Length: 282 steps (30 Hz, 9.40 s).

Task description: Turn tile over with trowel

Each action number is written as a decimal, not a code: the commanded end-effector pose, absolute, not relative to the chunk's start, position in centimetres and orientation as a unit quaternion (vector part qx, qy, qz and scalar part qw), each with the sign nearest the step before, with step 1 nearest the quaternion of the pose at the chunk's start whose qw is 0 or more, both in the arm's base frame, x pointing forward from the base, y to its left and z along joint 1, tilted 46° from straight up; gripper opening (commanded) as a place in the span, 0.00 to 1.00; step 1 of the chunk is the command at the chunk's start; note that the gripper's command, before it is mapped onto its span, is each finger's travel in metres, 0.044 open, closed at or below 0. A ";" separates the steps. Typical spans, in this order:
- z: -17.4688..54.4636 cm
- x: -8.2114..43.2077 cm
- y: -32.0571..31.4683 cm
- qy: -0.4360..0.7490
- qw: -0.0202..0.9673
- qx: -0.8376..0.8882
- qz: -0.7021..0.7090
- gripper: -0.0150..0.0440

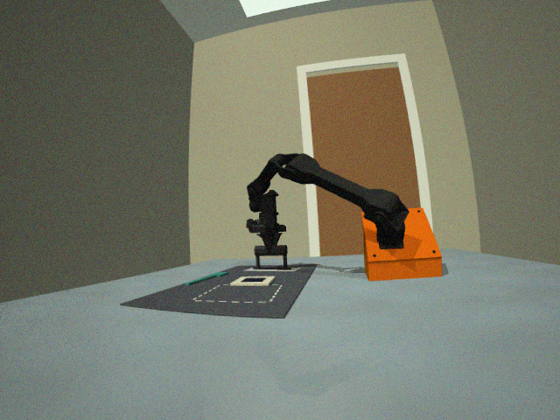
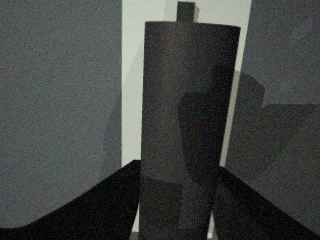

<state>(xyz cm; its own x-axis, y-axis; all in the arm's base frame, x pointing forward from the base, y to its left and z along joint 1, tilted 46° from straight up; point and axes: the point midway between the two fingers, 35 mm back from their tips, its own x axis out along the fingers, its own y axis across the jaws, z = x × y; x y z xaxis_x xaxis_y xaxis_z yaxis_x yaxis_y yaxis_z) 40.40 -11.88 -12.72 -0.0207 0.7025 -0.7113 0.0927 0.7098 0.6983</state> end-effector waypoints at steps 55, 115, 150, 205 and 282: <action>-12.8 40.4 -11.8 0.419 0.691 -0.114 0.578 0.52; -12.4 40.3 -12.3 0.430 0.693 -0.101 0.570 0.71; -12.8 40.3 -11.9 0.420 0.691 -0.112 0.577 0.47; -9.3 40.5 -16.0 0.408 0.703 -0.138 0.566 0.76; -13.2 38.1 -15.8 0.452 0.607 0.619 -0.210 0.76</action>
<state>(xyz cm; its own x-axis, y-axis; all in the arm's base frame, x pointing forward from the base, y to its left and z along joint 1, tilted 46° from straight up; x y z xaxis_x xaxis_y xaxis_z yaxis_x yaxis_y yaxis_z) 39.31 -15.65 -12.29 0.5215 0.3219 -0.7902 0.7741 0.2111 0.5968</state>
